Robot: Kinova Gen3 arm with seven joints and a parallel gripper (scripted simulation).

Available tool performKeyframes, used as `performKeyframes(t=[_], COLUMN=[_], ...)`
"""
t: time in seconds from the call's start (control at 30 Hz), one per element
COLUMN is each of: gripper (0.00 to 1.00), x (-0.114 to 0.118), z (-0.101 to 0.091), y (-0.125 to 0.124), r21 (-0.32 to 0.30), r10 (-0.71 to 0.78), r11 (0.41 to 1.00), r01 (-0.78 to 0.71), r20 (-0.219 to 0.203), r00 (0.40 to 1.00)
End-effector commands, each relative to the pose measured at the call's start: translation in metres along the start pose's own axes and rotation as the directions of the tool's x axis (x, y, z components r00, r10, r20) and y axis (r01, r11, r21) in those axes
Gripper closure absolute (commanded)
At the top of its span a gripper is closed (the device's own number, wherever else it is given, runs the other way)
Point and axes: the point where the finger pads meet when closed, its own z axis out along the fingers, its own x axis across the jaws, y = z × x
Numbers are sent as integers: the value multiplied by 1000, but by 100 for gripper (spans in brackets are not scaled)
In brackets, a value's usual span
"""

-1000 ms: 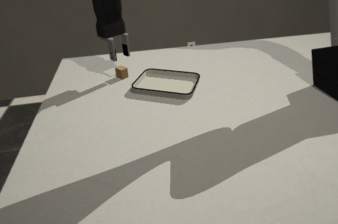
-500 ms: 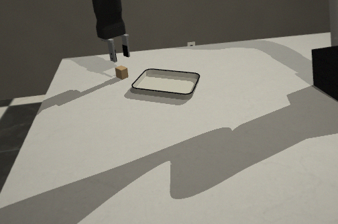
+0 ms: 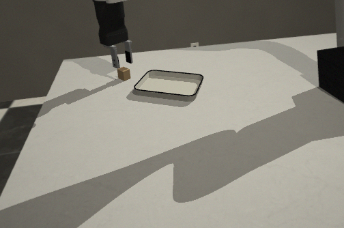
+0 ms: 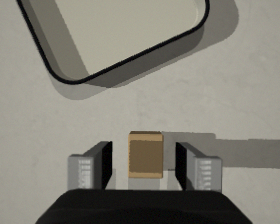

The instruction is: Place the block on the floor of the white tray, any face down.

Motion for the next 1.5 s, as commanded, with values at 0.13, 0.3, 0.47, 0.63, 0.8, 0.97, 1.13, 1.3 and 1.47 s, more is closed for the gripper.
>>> performKeyframes(t=[0.13,0.3,0.47,0.63,0.8,0.97,1.13,1.3,1.47], gripper=[16,16,16,16,16,16,16,16,16], x=[1,1,1,1,1,1,1,1,1], z=[5,7,7,7,7,7,10,20,27], y=[0,0,0,0,0,0,0,0,0], r21=[-2,-2,-2,-2,-2,-2,-2,-2,-2], r10=[0,0,0,0,0,0,0,0,0], r11=[1000,1000,1000,1000,1000,1000,1000,1000,1000], r01=[0,0,0,0,0,0,0,0,0], r20=[-2,-2,-2,-2,-2,-2,-2,-2,-2], r00=[1000,1000,1000,1000,1000,1000,1000,1000,1000])
